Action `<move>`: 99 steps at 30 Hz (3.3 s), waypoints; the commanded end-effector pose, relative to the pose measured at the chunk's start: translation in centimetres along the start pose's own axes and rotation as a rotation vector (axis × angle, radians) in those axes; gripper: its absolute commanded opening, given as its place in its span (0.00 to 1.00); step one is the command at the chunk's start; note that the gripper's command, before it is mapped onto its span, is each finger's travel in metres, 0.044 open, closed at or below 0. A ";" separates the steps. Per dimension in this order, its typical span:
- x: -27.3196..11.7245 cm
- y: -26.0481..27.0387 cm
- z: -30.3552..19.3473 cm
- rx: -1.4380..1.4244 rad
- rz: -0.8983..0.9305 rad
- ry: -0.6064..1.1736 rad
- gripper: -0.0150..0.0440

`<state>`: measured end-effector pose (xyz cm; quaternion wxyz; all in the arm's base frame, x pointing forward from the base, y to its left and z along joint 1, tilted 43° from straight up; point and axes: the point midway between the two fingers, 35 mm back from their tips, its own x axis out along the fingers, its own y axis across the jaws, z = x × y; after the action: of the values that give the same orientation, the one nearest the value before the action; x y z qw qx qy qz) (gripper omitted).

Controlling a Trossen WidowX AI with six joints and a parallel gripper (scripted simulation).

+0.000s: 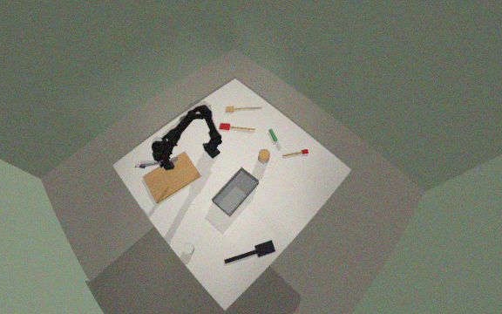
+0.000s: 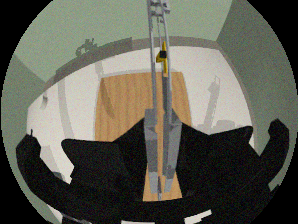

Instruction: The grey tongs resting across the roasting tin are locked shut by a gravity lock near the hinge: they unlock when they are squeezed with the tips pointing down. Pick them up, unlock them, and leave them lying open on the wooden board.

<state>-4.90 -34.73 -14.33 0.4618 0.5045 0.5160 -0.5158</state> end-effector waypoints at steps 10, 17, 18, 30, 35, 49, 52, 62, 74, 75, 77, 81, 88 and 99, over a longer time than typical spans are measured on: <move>0.3 -0.1 1.3 0.006 -0.001 0.136 0.00; 0.3 -0.1 1.5 0.006 -0.001 0.218 0.00; 0.3 -0.1 1.6 0.006 -0.001 0.229 0.00; 0.1 -0.1 1.7 0.006 -0.002 0.369 0.00; -0.1 -0.1 1.7 0.006 -0.004 0.427 0.00; -0.9 -0.1 1.3 0.004 -0.009 0.584 0.00; -1.2 -0.1 1.2 0.003 -0.010 0.617 0.00; -1.7 -0.1 0.9 0.002 -0.013 0.677 0.00; -0.7 -0.1 0.5 0.003 -0.013 0.677 0.00; -0.6 -0.1 0.4 0.003 -0.013 0.677 0.00; -0.3 -0.1 0.2 0.003 -0.013 0.677 0.00; 0.3 -0.1 -0.1 0.003 -0.013 0.677 0.00; 1.3 -0.2 -0.7 0.004 -0.014 0.676 0.00; 2.8 -0.2 -1.7 0.005 -0.014 0.676 0.00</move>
<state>-5.13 -33.00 -16.69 0.2576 0.6471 0.6416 -0.3214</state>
